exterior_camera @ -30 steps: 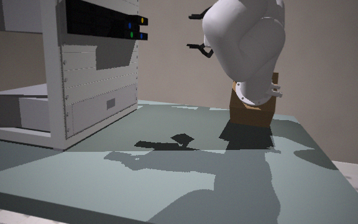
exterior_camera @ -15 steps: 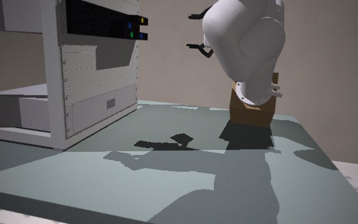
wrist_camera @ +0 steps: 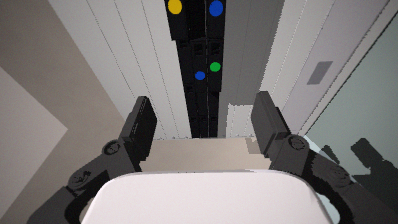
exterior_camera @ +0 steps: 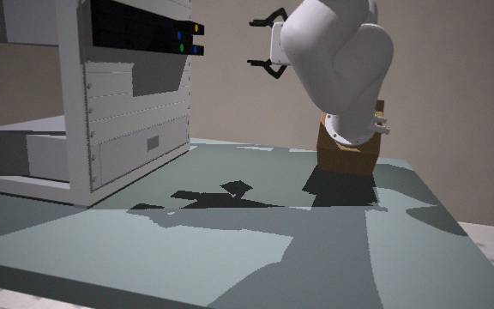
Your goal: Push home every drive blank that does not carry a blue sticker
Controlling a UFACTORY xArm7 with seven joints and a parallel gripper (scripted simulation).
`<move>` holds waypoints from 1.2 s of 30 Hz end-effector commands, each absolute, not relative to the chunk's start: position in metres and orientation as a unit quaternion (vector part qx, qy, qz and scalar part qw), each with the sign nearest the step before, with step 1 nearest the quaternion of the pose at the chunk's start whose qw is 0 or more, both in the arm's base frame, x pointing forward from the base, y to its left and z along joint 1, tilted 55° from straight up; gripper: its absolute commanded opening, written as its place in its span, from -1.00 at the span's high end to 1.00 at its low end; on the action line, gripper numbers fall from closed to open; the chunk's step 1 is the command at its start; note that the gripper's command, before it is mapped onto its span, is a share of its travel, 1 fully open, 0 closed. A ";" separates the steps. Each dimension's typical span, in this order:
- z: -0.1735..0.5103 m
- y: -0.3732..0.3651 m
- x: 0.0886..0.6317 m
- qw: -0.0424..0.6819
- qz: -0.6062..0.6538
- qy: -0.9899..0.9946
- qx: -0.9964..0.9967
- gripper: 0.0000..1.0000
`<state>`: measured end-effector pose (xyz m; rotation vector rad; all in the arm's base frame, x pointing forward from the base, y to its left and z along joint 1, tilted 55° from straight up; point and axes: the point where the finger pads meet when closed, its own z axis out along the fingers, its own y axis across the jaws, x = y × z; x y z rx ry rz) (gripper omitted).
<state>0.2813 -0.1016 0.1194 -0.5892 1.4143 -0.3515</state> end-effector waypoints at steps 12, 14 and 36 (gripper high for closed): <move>0.105 -0.106 0.351 0.706 -0.160 0.637 -0.265 -1.00; 0.103 -0.106 0.362 0.706 -0.160 0.637 -0.265 -1.00; 0.093 -0.108 0.406 0.706 -0.160 0.637 -0.265 -1.00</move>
